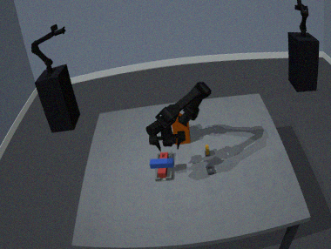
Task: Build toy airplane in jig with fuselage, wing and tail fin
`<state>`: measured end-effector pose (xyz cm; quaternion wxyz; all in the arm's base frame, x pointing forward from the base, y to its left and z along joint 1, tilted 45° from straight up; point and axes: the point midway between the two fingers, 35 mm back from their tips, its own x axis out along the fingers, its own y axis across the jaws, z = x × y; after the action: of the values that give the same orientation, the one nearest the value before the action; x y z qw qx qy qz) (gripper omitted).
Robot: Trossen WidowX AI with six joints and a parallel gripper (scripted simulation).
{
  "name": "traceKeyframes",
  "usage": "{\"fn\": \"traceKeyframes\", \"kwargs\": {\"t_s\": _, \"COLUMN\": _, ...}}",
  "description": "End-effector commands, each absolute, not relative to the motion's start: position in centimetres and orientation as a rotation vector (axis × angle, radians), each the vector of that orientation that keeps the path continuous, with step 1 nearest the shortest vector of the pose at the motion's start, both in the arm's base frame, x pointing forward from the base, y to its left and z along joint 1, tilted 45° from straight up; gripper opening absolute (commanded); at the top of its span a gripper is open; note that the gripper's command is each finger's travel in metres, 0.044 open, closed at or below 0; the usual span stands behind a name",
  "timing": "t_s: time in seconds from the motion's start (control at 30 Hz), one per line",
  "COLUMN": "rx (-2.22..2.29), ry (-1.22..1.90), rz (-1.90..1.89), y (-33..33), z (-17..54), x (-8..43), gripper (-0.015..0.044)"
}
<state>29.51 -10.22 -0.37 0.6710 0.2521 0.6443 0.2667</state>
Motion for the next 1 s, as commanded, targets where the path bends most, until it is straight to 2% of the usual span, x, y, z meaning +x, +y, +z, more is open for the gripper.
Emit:
{"fn": "traceKeyframes", "kwargs": {"t_s": 0.0, "rx": 0.569, "ry": 1.456, "rz": 0.603, "y": -6.1, "z": 4.2, "x": 28.5, "gripper": 0.044}}
{"fn": "traceKeyframes", "kwargs": {"t_s": 0.27, "rx": 0.576, "ry": 1.456, "rz": 0.609, "y": 1.1, "z": 10.4, "x": 23.8, "gripper": 0.044}}
{"fn": "traceKeyframes", "kwargs": {"t_s": 0.5, "rx": 0.589, "ry": 1.456, "rz": 0.627, "y": 5.8, "z": 12.9, "x": 18.5, "gripper": 0.044}}
{"fn": "traceKeyframes", "kwargs": {"t_s": 0.77, "rx": 0.589, "ry": 1.456, "rz": 0.628, "y": 6.0, "z": 12.8, "x": 18.3, "gripper": 0.044}}
{"fn": "traceKeyframes", "kwargs": {"t_s": 0.97, "rx": 0.59, "ry": 1.454, "rz": 0.63, "y": 9.8, "z": 9.1, "x": 18.4, "gripper": 0.044}}
